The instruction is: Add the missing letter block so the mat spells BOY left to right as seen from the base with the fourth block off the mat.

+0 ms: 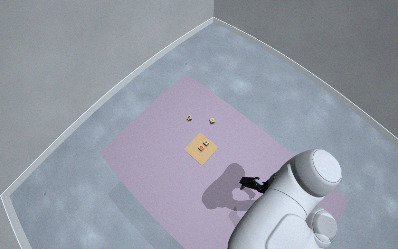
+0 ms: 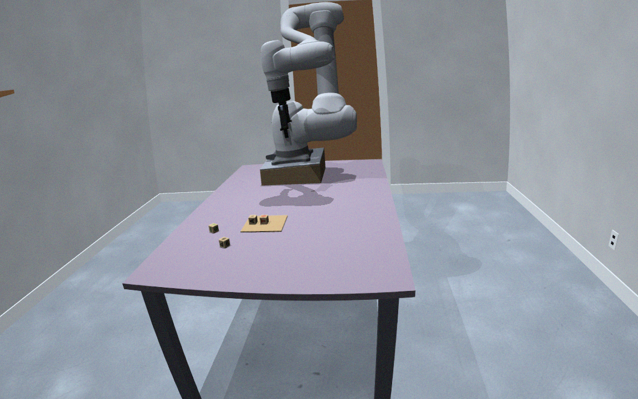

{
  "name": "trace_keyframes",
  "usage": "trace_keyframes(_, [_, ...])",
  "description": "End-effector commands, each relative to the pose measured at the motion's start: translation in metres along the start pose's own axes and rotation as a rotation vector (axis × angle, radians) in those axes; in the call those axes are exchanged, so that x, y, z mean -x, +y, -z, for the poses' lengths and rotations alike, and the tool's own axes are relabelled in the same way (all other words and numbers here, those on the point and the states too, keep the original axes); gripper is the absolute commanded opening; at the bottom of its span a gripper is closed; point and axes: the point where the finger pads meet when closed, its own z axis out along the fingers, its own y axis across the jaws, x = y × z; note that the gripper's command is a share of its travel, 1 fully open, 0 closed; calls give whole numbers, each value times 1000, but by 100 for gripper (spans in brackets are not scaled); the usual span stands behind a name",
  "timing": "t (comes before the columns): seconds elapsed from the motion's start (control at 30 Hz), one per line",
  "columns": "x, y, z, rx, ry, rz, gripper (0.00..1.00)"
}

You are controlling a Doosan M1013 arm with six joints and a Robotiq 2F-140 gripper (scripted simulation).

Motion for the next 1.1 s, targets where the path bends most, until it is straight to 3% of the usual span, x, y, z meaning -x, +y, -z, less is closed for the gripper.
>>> trace_keyframes(0.0, [-1, -1, 0, 1, 2, -1, 100])
trace_keyframes(0.13, [-15, -25, 1, 13, 45, -24, 100])
trace_keyframes(0.23, [-39, -71, -2, 28, 122, -59, 100])
trace_keyframes(0.43, [-63, -136, -13, 32, 217, -93, 100])
trace_keyframes(0.5, [-63, -136, -13, 32, 217, -93, 100])
trace_keyframes(0.57, [-75, -177, -24, 27, 271, -107, 100])
trace_keyframes(0.97, [-92, -307, -84, -17, 412, -123, 100])
trace_keyframes(1.07, [-92, -317, -90, -23, 421, -123, 100])
